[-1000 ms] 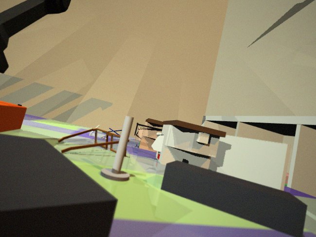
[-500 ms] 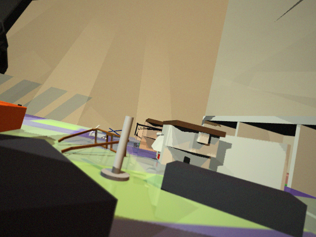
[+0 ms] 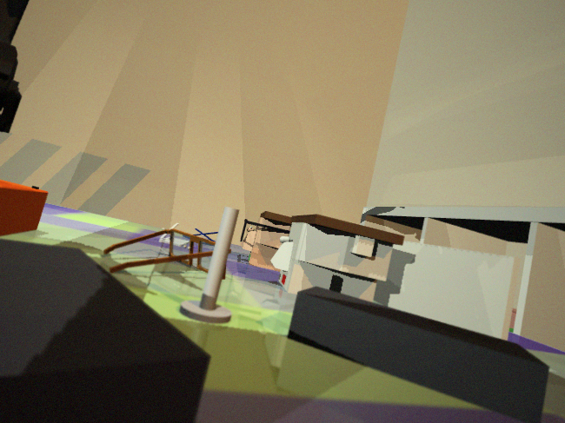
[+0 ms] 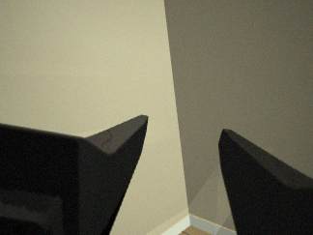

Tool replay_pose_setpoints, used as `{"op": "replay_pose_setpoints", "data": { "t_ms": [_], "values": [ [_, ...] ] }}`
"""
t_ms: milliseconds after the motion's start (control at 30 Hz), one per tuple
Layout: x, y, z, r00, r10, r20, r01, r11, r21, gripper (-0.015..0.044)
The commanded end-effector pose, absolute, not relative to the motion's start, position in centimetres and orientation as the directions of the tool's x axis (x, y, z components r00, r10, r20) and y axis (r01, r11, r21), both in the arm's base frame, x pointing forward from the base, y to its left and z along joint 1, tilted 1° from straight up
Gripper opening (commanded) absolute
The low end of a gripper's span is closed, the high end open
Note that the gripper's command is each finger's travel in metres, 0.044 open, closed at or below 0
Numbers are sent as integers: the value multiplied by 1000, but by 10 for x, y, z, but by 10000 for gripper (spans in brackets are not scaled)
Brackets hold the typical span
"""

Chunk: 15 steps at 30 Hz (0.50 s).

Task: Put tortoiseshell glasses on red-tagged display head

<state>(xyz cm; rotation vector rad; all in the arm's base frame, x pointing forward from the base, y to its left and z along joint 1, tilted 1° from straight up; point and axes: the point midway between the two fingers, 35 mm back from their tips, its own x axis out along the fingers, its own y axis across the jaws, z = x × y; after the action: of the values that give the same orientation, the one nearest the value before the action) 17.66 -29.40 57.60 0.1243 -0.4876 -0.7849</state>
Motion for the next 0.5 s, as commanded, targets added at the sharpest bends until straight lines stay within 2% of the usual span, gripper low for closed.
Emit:
{"op": "replay_pose_setpoints", "data": {
  "t_ms": [0,267,467],
  "values": [
    [219,-305,532,677,-697,234,593,706,387,200],
    [300,-293,431,789,-608,-88,550,636,541,200],
    [348,-259,352,811,-480,-334,576,558,597,200]
  ]
}}
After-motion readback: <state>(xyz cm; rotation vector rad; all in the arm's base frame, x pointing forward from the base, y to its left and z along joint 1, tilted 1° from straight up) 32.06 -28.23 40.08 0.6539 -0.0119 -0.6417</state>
